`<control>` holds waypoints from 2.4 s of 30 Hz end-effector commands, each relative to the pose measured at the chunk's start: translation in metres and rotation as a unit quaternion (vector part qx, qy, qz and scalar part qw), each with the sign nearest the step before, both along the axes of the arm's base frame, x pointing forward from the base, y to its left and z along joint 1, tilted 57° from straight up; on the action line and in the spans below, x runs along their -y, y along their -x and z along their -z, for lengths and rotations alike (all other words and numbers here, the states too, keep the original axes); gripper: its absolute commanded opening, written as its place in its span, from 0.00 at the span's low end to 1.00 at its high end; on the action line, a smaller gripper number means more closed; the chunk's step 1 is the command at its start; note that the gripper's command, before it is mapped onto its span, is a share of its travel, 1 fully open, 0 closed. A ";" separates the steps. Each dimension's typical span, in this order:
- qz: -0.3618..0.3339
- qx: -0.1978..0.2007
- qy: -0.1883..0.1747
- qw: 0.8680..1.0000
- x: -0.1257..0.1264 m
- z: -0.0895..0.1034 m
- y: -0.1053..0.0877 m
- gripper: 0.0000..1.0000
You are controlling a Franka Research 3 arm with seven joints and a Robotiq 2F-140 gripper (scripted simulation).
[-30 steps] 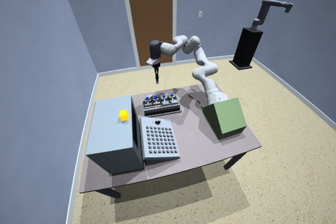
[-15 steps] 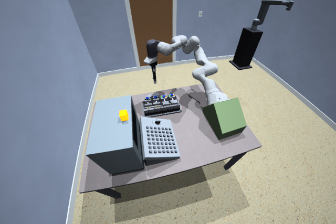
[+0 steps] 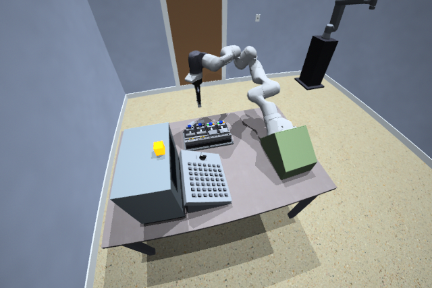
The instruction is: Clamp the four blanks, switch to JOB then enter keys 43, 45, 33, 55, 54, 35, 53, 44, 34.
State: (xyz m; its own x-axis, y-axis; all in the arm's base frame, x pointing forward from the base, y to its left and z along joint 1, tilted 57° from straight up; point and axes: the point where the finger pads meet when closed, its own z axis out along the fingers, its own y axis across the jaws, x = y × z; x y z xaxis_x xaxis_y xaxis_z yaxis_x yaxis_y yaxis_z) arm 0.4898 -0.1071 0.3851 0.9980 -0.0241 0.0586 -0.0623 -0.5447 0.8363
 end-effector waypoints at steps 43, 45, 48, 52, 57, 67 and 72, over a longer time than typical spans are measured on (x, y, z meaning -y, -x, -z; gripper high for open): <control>-0.002 -0.006 0.001 1.000 0.094 0.060 -0.002 0.40; -0.002 -0.006 0.001 1.000 0.103 0.066 -0.002 0.40; -0.002 -0.006 0.001 1.000 0.107 0.069 -0.002 0.40; -0.002 -0.006 0.001 1.000 0.123 0.079 -0.002 0.40; -0.002 -0.006 0.001 1.000 0.137 0.088 -0.002 0.40; -0.002 -0.006 0.001 1.000 0.149 0.095 -0.003 0.40; -0.002 -0.006 0.001 1.000 0.150 0.096 -0.003 0.40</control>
State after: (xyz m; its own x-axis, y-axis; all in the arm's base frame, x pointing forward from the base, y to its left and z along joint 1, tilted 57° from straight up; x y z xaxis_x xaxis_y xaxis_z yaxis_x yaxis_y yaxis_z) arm 0.4908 -0.2561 0.2907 0.9989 -0.0233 0.0409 -0.0470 -0.5428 0.8385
